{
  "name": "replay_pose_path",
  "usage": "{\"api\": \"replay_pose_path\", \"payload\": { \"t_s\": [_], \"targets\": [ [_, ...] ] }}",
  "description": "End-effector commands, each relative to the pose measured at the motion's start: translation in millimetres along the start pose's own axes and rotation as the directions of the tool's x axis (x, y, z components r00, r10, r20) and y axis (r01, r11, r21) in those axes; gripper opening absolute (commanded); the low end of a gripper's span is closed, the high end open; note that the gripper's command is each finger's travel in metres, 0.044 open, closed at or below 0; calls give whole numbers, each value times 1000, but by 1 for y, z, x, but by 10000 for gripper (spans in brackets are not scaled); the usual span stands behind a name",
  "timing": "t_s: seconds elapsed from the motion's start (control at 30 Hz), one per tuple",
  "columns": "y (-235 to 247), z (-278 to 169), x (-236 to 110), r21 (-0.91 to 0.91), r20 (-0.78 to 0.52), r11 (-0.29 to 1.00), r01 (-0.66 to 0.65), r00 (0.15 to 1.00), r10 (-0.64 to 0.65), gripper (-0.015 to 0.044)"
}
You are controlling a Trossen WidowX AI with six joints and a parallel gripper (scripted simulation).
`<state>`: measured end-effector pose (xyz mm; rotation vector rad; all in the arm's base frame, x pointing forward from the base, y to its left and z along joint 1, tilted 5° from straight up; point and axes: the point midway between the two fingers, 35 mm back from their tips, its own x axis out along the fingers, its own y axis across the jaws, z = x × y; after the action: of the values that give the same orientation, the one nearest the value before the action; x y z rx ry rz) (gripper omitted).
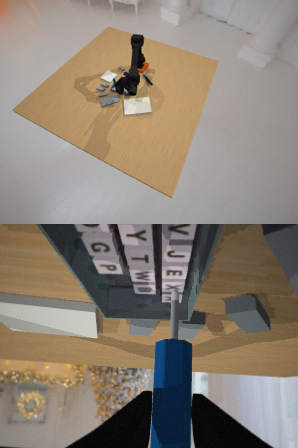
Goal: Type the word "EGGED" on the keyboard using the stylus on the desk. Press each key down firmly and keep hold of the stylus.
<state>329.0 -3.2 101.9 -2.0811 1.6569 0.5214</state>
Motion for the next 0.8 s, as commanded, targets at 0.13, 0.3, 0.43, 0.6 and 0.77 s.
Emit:
{"api": "replay_pose_path", "payload": {
  "t_s": [0.13,0.3,0.43,0.6,0.77],
  "targets": [
    [0,5,3,-5,-2,1000,0,1000,0,81],
    [0,6,3,-5,-2,1000,0,1000,0,81],
    [0,8,5,-5,-2,1000,0,1000,0,81],
    [0,10,6,-5,-2,1000,0,1000,0,81],
    [0,11,7,-5,-2,1000,0,1000,0,81]
  ]
}}
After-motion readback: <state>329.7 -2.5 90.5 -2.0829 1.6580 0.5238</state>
